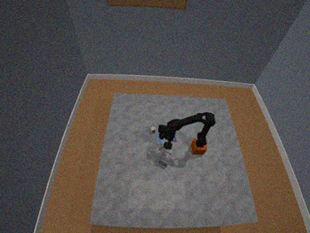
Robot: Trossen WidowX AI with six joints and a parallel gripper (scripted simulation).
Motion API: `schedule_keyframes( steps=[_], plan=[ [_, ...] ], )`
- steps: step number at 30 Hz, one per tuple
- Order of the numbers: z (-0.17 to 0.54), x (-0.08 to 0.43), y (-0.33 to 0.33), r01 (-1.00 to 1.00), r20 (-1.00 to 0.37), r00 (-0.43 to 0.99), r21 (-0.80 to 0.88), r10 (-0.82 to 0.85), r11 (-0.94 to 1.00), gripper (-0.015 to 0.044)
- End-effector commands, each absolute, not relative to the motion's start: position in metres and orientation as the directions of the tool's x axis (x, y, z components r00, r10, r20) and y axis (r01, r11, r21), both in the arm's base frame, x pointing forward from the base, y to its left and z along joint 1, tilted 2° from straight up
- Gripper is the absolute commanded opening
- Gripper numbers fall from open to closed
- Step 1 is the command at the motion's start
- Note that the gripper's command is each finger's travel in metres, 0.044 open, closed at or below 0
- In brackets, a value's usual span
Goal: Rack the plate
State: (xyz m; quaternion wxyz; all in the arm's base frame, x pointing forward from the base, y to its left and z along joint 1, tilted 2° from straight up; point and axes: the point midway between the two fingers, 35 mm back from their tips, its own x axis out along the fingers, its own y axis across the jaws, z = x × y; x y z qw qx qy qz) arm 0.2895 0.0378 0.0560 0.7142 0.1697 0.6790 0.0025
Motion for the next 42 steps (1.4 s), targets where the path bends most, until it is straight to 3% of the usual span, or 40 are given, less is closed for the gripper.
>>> schedule_keyframes(
  steps=[1,22,32,42],
  plan=[
    [0.041,0.296,0.041,0.162,-0.947,0.103,0.317,0.303,0.935,0.0000],
    [-0.015,0.325,0.049,-0.284,-0.695,0.316,0.580,0.646,0.763,0.0000],
    [-0.026,0.321,0.049,-0.520,-0.519,0.395,0.553,0.757,0.651,0.0000],
    [-0.027,0.304,0.047,-0.724,-0.327,0.443,0.419,0.835,0.548,0.0000]
  ],
)
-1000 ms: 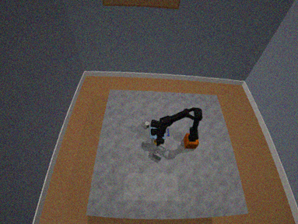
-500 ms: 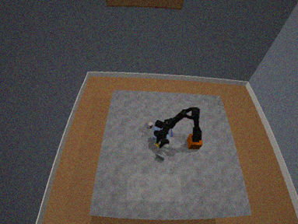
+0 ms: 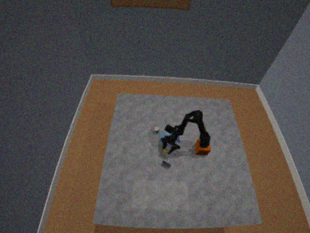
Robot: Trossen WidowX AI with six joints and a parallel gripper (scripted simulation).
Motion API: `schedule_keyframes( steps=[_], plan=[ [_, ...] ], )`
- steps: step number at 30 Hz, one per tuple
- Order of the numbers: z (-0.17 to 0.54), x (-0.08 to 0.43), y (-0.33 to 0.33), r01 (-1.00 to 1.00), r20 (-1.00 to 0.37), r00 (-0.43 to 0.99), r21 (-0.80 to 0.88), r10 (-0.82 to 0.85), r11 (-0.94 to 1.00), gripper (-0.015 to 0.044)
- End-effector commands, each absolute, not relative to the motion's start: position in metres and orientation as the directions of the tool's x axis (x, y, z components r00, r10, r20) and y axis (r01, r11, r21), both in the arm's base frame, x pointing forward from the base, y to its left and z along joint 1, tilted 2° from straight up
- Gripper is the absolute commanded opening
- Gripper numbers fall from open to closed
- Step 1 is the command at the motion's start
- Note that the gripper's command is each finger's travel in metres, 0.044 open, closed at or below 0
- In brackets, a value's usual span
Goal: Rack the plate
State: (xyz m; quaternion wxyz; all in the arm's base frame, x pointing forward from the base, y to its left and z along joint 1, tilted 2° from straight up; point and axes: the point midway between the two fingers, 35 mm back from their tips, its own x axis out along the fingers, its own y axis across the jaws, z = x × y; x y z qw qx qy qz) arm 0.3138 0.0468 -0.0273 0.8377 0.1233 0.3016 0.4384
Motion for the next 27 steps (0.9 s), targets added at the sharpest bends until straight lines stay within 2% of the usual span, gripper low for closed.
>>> schedule_keyframes(
  steps=[1,16,27],
  plan=[
    [-0.027,0.302,0.047,-0.741,-0.307,0.446,0.400,0.841,0.539,0.0000],
    [-0.011,0.257,0.046,-0.899,-0.021,0.436,0.041,0.900,0.436,0.0000],
    [-0.010,0.255,0.046,-0.901,-0.009,0.433,0.022,0.901,0.433,0.0000]
  ],
)
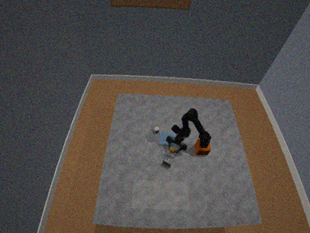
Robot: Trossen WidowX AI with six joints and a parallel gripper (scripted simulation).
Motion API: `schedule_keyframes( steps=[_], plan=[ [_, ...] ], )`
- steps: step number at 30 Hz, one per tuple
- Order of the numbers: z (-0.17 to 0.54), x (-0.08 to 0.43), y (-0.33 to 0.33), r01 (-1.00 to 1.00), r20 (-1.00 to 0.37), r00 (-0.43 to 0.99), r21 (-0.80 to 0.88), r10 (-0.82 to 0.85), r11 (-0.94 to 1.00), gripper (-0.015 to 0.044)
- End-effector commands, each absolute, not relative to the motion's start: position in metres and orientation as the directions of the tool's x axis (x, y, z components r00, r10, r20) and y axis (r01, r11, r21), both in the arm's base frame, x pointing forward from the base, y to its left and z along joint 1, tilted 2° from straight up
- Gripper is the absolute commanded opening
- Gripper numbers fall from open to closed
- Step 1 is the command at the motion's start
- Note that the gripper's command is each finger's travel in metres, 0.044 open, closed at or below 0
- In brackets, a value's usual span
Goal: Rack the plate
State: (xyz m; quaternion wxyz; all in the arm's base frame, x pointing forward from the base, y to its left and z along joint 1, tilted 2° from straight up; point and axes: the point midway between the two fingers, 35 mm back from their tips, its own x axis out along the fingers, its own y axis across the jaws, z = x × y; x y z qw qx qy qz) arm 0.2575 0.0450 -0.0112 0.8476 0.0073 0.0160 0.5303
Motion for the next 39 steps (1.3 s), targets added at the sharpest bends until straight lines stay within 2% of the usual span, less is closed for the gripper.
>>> schedule_keyframes(
  steps=[1,25,39],
  plan=[
    [-0.010,0.255,0.046,-0.901,-0.009,0.433,0.022,0.901,0.433,0.0000],
    [-0.038,0.259,0.059,-0.907,-0.039,0.420,-0.041,0.906,0.419,0.0000],
    [-0.053,0.257,0.060,-0.909,-0.040,0.417,-0.024,0.908,0.417,0.0000]
  ],
)
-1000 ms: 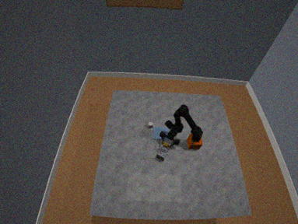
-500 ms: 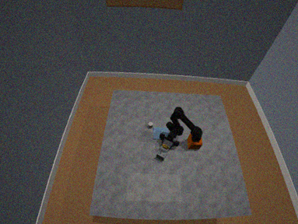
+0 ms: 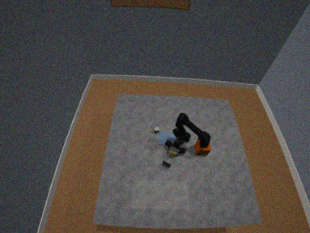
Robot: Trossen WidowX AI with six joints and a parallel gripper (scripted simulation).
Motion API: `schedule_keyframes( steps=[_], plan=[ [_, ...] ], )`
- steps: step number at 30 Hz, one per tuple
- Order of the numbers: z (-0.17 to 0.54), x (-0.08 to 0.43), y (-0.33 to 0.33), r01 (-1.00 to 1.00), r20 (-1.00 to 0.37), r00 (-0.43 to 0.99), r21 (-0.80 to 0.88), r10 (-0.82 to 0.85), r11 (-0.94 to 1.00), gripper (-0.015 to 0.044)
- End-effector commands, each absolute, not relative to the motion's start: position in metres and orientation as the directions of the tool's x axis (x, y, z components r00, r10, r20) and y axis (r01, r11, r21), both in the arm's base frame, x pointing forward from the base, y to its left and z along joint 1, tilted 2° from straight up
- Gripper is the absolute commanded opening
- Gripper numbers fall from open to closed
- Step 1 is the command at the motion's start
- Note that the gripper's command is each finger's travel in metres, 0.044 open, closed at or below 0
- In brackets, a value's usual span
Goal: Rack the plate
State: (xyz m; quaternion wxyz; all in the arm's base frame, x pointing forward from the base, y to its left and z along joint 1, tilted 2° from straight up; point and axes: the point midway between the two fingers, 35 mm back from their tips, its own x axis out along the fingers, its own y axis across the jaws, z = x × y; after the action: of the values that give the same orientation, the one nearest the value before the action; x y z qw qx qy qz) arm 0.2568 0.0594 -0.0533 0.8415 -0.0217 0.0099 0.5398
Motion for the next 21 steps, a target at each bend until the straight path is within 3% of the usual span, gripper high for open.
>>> schedule_keyframes(
  steps=[1,7,21],
  plan=[
    [-0.0525,0.2566,0.0595,-0.909,-0.040,0.417,-0.024,0.908,0.417,0.0000],
    [-0.0525,0.2566,0.0595,-0.909,-0.040,0.417,-0.024,0.908,0.417,0.0000],
    [-0.0529,0.2570,0.0593,-0.909,-0.040,0.417,-0.027,0.908,0.416,0.0367]
  ],
)
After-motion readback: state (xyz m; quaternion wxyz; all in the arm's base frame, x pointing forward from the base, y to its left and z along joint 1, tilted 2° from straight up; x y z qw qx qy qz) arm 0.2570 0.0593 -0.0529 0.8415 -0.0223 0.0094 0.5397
